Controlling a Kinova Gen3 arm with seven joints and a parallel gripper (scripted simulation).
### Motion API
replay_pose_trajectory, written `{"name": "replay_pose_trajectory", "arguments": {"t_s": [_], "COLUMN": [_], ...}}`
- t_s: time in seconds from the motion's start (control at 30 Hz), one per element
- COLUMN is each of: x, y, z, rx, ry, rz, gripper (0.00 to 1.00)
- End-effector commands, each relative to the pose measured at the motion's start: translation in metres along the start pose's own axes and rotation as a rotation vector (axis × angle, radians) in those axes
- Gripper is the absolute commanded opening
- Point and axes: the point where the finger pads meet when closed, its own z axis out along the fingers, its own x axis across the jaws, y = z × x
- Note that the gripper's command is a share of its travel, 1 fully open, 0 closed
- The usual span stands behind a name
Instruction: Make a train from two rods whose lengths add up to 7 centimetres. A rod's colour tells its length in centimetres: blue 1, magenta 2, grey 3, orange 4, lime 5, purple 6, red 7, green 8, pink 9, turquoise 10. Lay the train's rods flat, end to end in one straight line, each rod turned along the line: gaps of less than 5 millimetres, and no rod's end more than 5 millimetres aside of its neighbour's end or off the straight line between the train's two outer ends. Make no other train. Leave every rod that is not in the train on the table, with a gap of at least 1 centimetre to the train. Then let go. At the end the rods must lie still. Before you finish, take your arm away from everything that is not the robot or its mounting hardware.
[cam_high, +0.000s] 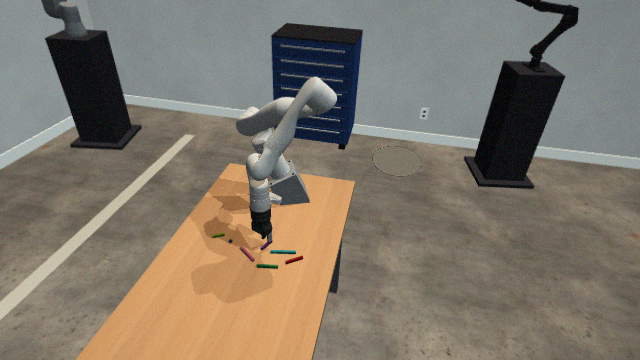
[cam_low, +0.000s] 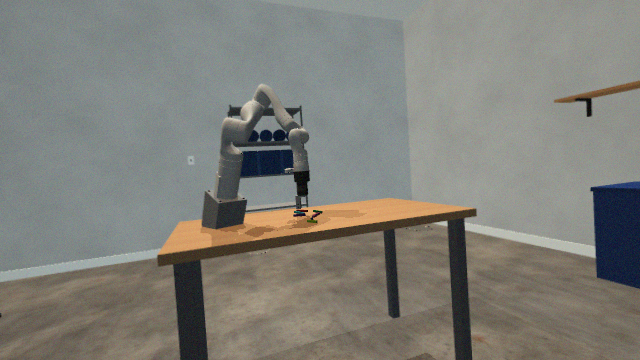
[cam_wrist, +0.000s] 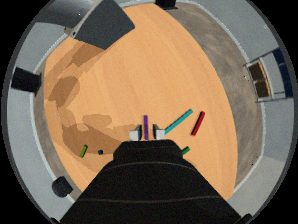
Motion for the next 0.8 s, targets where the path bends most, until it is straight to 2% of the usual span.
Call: {"name": "replay_pose_trajectory", "arguments": {"t_s": [0.0,0.77], "x": [-0.003,-0.003], "y": [0.000,0.000], "z": [0.005,0.018], "rx": [0.002,0.002], "ry": [-0.006,-0.006], "rz": [0.004,0.004], "gripper": [0.54,0.54]}}
